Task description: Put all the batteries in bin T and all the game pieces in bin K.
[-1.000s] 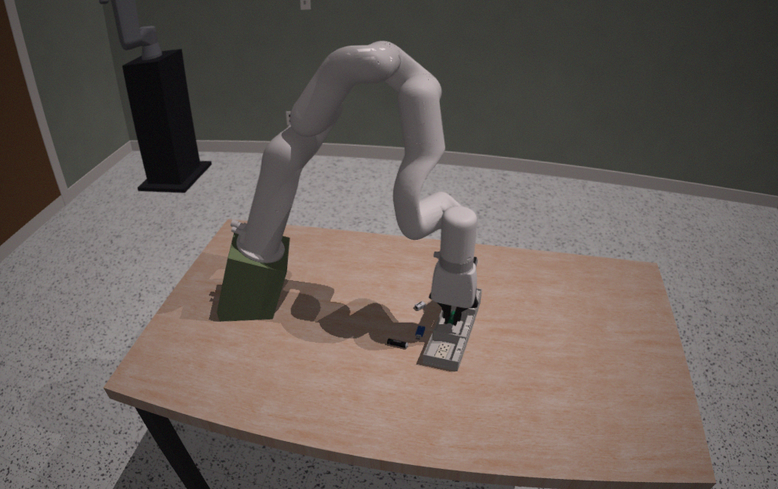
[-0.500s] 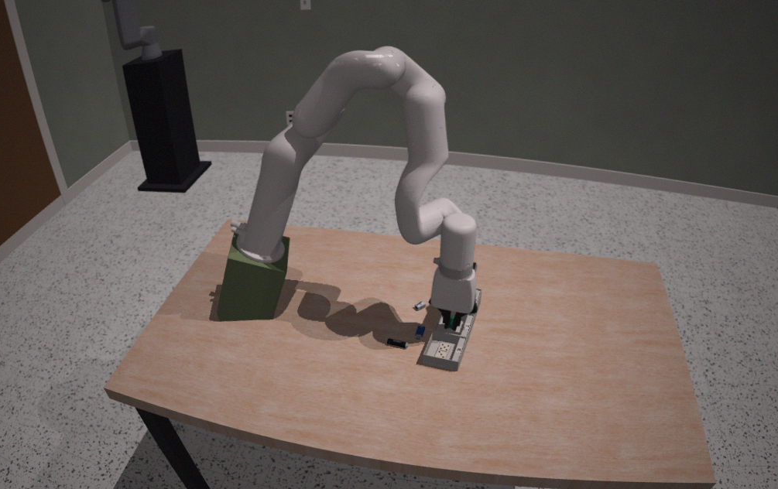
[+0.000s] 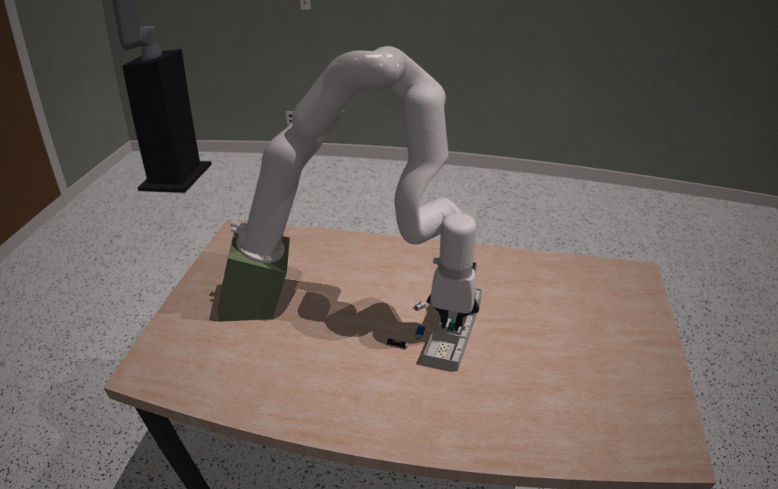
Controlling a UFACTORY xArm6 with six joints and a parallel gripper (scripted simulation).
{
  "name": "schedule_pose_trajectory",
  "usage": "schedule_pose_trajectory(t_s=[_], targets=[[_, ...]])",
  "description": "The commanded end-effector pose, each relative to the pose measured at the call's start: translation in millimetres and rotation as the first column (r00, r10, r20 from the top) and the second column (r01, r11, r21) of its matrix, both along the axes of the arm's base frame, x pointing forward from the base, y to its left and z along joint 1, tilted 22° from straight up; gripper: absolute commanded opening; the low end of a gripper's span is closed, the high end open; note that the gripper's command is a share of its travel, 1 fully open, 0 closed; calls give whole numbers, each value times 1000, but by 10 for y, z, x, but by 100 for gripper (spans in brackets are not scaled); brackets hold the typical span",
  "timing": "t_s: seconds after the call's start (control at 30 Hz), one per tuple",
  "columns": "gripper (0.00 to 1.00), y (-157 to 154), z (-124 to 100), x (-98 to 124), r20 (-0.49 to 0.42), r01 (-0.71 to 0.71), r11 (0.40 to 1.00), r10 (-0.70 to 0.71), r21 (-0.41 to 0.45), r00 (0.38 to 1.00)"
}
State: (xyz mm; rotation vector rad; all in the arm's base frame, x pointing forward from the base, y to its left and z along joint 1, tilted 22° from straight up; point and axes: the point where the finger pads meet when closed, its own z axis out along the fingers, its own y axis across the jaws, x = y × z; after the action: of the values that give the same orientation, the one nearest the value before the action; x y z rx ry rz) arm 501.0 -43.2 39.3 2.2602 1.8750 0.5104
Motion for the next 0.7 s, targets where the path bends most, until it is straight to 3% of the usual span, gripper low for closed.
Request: schedule_pose_trajectory(t_s=[0.0,0.67], targets=[[28,-2,13,10,3,0,1000,0,0,1000],[28,-17,161,-48,3,0,1000,0,0,1000]])
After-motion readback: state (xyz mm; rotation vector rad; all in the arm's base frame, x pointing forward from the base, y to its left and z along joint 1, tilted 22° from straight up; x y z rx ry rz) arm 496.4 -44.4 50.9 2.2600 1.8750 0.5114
